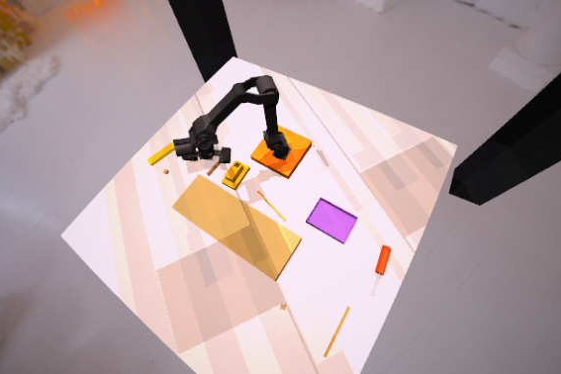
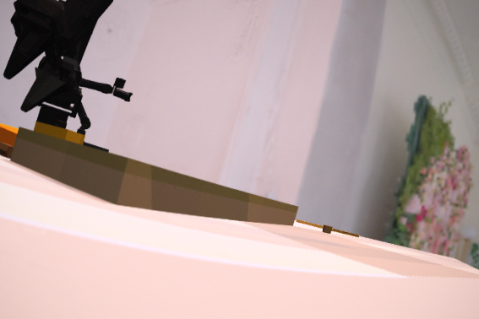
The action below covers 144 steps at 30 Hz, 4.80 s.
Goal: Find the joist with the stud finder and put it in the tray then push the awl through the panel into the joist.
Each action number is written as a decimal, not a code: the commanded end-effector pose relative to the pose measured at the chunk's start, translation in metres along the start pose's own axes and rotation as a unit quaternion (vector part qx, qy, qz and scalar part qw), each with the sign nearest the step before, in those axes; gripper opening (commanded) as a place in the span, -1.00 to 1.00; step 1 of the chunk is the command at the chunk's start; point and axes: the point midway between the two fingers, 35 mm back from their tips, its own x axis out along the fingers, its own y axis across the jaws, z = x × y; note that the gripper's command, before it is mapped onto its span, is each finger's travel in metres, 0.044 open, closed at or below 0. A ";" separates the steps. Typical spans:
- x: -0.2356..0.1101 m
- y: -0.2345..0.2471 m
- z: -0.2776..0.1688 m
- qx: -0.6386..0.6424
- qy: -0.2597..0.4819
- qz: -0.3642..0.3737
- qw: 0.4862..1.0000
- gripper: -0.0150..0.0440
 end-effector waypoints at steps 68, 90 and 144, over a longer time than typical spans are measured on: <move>0.012 -0.108 -0.042 0.228 -0.070 -0.210 0.948 0.51; 0.010 -0.107 -0.042 0.228 -0.070 -0.210 0.948 -0.12; -0.077 -0.027 -0.058 -0.247 0.109 -0.154 0.950 -0.49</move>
